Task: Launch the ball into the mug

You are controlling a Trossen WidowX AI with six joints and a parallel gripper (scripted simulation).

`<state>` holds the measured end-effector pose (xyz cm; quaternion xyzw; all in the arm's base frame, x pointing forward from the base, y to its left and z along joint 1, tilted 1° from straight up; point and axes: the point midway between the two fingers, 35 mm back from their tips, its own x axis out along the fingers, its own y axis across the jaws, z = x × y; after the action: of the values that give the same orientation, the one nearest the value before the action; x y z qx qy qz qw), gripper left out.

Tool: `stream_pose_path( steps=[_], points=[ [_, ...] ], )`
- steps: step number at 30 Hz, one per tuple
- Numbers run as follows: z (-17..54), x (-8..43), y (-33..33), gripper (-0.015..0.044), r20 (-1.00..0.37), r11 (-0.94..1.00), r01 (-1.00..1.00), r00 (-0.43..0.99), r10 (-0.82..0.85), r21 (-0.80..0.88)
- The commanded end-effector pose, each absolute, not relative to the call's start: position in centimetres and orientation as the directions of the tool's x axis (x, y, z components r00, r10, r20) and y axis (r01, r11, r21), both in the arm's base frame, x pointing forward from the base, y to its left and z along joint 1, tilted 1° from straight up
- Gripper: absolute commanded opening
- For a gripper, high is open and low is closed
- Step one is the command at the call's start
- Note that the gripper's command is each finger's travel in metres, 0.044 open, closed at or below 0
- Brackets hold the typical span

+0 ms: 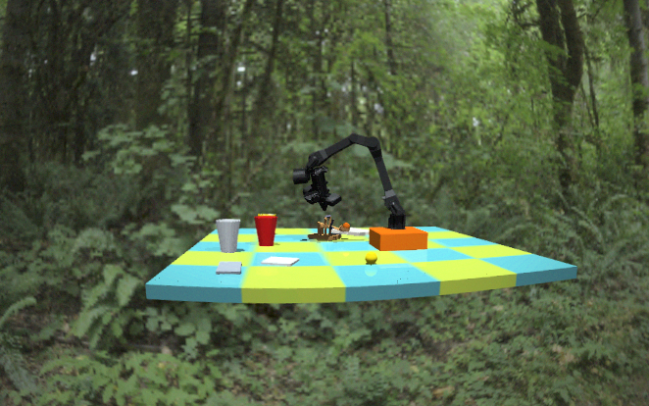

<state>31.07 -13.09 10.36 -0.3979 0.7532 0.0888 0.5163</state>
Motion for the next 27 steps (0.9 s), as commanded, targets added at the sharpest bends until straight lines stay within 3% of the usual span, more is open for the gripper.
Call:
stream_pose_path(
  steps=[1, 12, 27],
  points=[
    [9.9, 29.0, -12.4, 0.0, -0.815, 0.598, -0.773, -0.197, -0.544, -0.213],
    [9.3, 24.4, -11.2, 0.0, -0.721, 0.416, -0.909, -0.27, -0.638, -0.028],
    [8.1, 24.6, -11.2, 0.0, -0.72, 0.413, -0.91, -0.271, -0.639, -0.025]
  ],
)
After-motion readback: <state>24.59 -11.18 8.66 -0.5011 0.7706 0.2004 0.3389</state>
